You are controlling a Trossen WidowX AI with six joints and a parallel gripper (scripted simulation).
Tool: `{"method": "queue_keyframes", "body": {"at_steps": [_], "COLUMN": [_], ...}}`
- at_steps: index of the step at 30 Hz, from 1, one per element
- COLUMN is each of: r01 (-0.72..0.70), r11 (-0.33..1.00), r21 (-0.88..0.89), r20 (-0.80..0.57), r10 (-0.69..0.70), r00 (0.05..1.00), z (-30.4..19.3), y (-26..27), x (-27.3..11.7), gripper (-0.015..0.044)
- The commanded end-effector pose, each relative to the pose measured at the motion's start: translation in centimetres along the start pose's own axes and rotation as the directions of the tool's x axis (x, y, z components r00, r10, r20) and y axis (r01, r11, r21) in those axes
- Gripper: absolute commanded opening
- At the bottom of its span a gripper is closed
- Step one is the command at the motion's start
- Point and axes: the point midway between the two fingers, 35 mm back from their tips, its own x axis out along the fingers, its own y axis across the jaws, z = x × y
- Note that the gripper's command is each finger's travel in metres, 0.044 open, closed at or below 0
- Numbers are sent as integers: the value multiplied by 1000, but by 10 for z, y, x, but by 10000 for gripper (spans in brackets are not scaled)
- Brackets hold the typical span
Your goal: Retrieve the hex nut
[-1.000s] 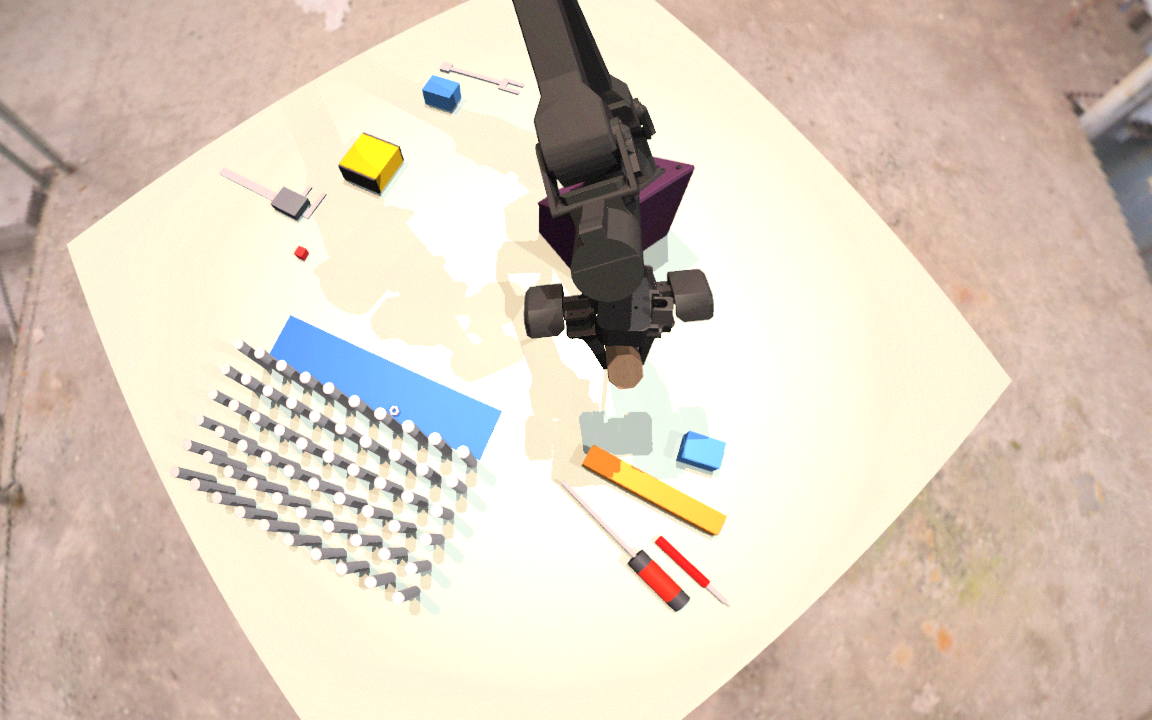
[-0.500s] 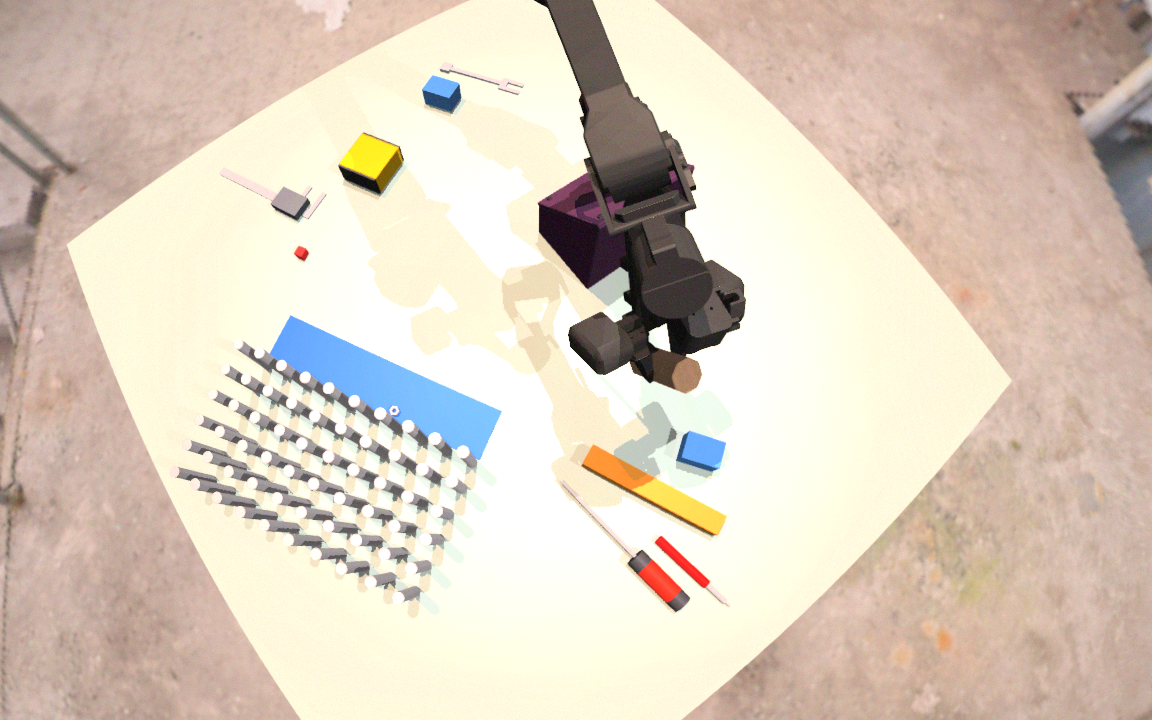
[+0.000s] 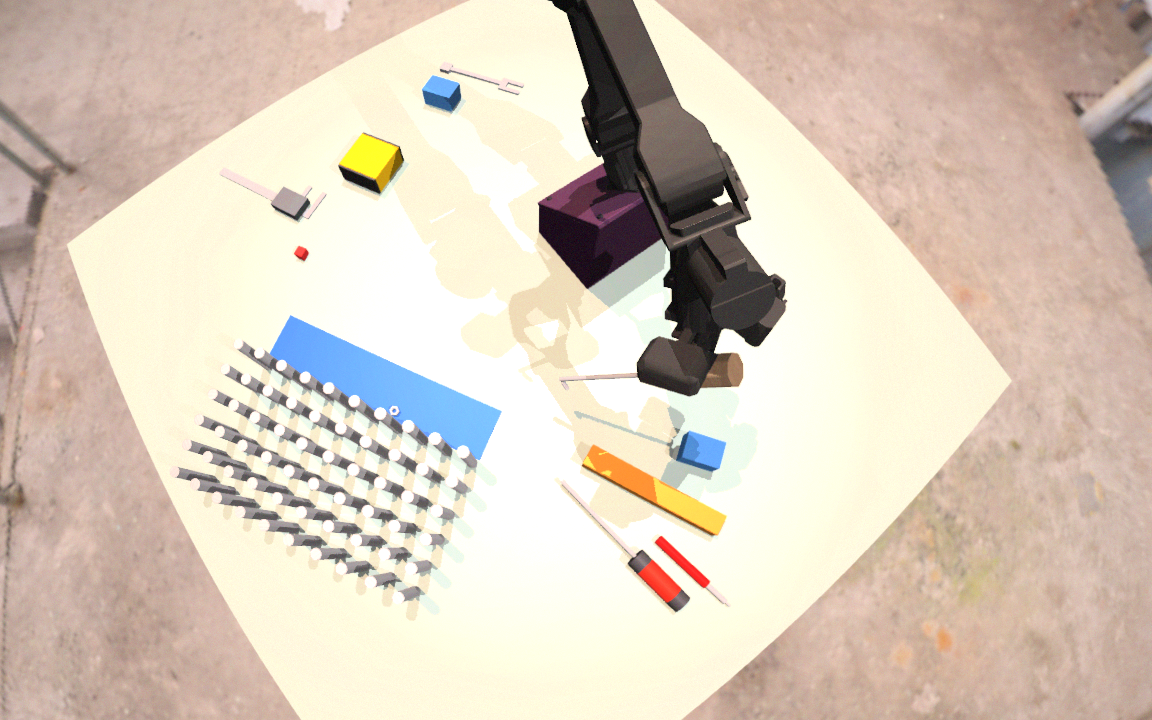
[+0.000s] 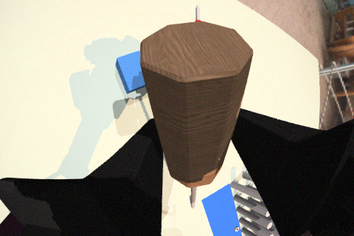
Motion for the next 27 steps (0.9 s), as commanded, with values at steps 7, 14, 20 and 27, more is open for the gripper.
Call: {"method": "queue_keyframes", "body": {"at_steps": [7,14,20,27], "r01": [-18,-32,-46,-62], "r11": [933,818,682,486], "r21": [-360,-574,-730,-872], "r20": [-13,-26,-39,-54], "r10": [14,21,26,30], "r00": [1000,999,999,998], "z": [26,40,52,65], "y": [15,27,38,52], "x": [9,15,21,28], "gripper": [0,0,0,0]}}
